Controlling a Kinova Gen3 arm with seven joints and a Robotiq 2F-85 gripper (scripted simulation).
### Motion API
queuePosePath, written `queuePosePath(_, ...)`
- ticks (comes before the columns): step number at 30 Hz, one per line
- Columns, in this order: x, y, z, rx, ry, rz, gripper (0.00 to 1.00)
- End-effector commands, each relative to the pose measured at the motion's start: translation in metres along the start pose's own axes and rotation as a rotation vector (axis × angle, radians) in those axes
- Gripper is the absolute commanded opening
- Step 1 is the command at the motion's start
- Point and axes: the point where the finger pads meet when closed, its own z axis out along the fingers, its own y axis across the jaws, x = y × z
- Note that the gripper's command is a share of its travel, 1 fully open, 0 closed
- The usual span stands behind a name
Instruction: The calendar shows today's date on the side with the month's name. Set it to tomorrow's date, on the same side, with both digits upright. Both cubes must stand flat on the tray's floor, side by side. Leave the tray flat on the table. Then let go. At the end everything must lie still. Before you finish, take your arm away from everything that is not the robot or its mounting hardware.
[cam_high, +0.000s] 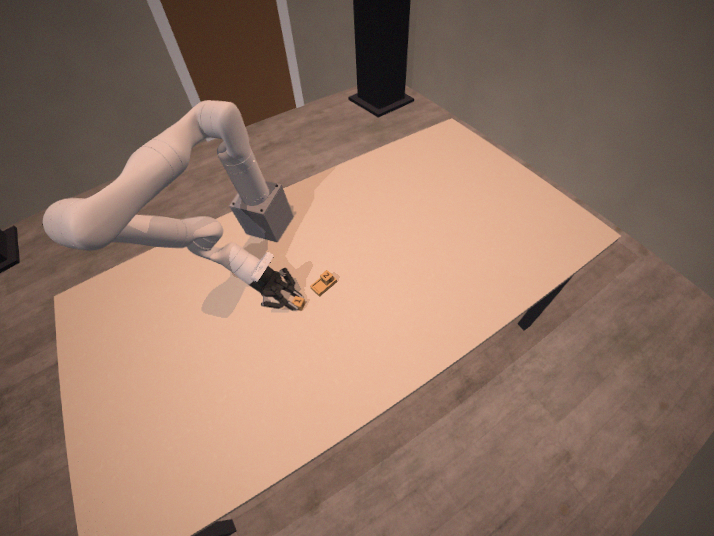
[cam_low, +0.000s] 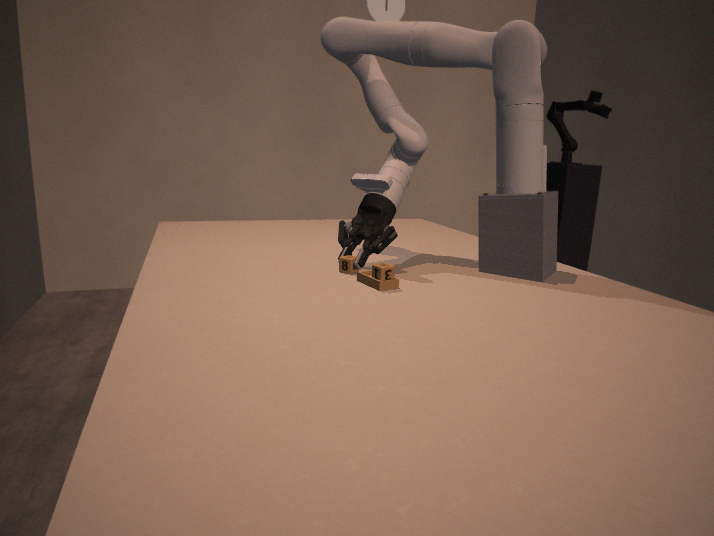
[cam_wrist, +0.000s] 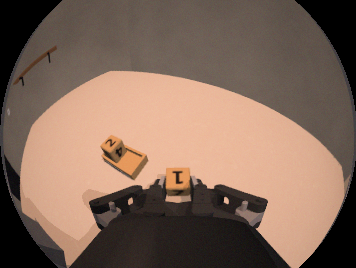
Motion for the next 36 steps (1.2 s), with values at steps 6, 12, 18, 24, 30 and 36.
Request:
queuePosePath(6,-0.0015,0.0038,-0.0003,-0.011,0.000,-0.008,0.34)
queuePosePath(12,-0.0015,0.0038,-0.0003,-0.011,0.000,-0.008,0.42)
queuePosePath(18,-0.0015,0.0038,-0.0003,-0.011,0.000,-0.008,0.67)
queuePosePath(24,-0.0015,0.0038,-0.0003,-0.011,0.000,-0.008,0.67)
queuePosePath(30,-0.0015,0.0038,-0.0003,-0.011,0.000,-0.008,0.67)
queuePosePath(36,-0.0014,0.0038,-0.0004,-0.011,0.000,-0.008,0.67)
